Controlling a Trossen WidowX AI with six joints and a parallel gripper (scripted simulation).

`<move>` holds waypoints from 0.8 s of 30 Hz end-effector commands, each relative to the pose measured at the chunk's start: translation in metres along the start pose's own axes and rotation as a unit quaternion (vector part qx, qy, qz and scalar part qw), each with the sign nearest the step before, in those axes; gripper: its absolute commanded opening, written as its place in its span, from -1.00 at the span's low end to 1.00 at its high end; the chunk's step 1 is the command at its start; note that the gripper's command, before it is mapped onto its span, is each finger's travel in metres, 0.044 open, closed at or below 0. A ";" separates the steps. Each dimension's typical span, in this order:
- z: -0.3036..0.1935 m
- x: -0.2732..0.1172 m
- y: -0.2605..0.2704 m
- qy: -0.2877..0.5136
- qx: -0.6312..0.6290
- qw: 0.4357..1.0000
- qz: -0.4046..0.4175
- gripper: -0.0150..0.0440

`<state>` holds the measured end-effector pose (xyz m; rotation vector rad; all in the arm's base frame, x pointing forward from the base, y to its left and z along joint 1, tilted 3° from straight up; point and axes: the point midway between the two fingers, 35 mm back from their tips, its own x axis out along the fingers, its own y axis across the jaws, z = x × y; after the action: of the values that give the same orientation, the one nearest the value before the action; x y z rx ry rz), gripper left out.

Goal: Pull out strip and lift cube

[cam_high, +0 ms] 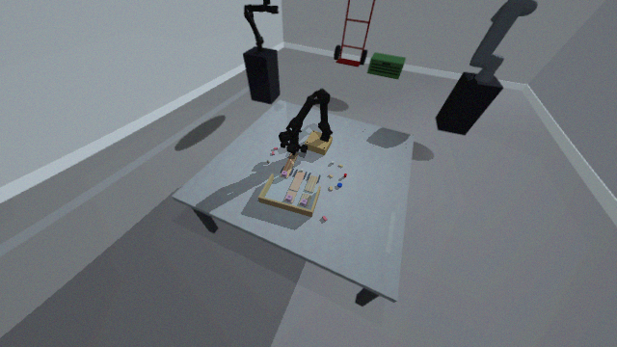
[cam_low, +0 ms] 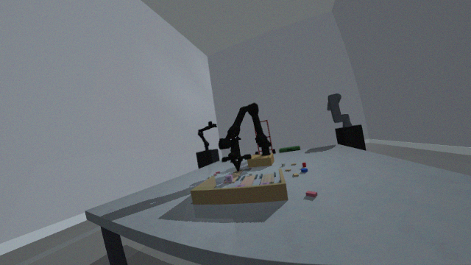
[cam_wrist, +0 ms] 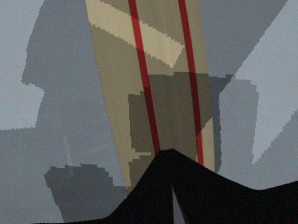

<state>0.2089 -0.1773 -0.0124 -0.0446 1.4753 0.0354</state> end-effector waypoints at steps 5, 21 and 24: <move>-0.007 0.005 0.005 0.012 0.000 1.000 0.008 -0.49; 0.023 -0.041 -0.002 0.010 -0.038 0.999 0.008 -0.14; 0.031 -0.042 -0.001 0.010 -0.040 0.999 0.008 0.13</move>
<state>0.2242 -0.1770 0.0297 -0.0752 1.4927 0.0881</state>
